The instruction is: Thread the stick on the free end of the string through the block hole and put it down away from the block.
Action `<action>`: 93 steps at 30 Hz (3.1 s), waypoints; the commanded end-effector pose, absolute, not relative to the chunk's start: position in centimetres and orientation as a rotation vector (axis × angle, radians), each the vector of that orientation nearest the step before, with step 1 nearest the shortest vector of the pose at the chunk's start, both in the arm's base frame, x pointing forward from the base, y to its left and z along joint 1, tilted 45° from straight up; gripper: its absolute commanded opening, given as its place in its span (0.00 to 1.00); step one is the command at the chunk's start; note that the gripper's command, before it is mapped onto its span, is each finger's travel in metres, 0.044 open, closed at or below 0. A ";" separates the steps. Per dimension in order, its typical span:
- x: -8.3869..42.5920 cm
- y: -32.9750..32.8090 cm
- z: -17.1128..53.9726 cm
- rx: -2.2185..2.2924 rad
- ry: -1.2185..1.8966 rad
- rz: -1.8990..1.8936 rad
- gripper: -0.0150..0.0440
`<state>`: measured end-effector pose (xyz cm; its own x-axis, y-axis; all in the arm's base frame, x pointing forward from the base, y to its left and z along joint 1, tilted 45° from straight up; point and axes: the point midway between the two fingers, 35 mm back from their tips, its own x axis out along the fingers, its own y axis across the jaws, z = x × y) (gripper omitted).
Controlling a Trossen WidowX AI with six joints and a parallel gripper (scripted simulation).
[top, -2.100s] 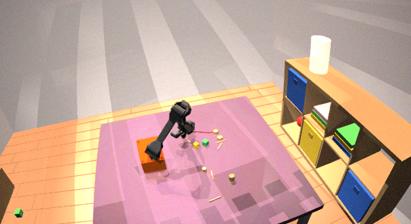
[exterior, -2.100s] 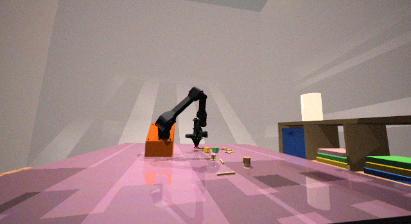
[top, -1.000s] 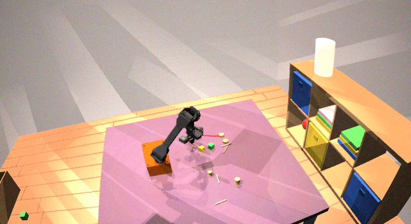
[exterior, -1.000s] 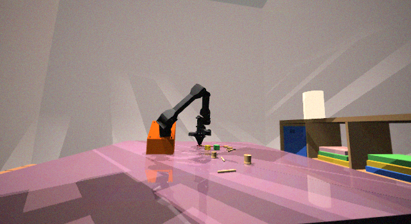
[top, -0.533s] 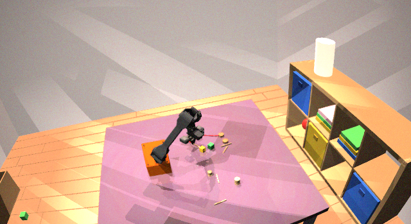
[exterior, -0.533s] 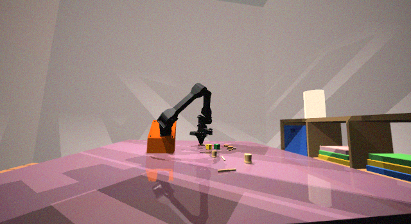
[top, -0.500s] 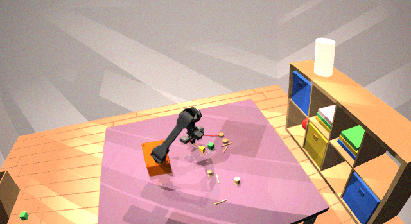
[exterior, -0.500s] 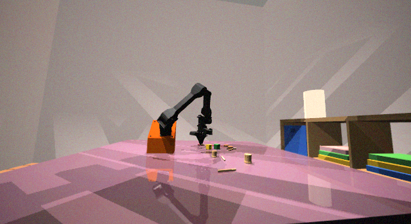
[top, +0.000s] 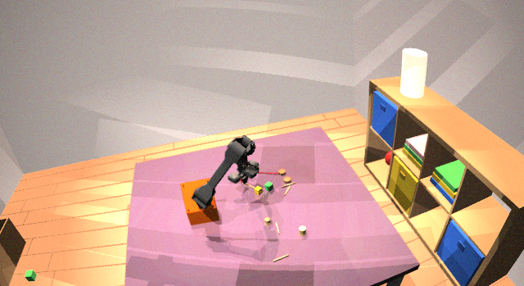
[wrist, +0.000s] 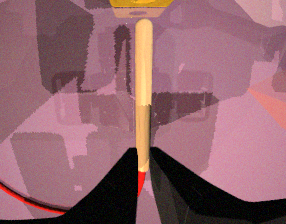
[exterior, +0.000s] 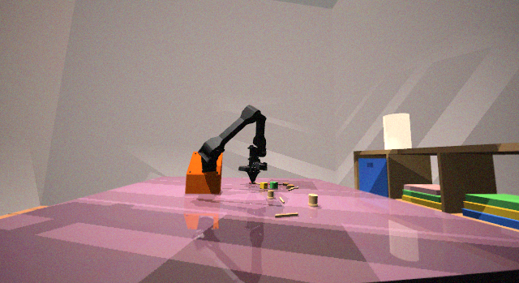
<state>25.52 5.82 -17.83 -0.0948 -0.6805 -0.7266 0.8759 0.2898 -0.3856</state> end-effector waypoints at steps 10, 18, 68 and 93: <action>25.4 5.9 -17.9 0.247 1.023 -1.327 0.25; 25.4 5.9 -17.9 0.247 1.023 -1.327 0.25; 25.4 6.0 -17.9 0.245 1.021 -1.323 0.25; 24.0 8.3 -19.9 0.244 1.033 -1.312 0.25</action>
<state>24.30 7.94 -19.51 -0.0886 -0.6746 -0.7328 0.8716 0.3037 -0.3849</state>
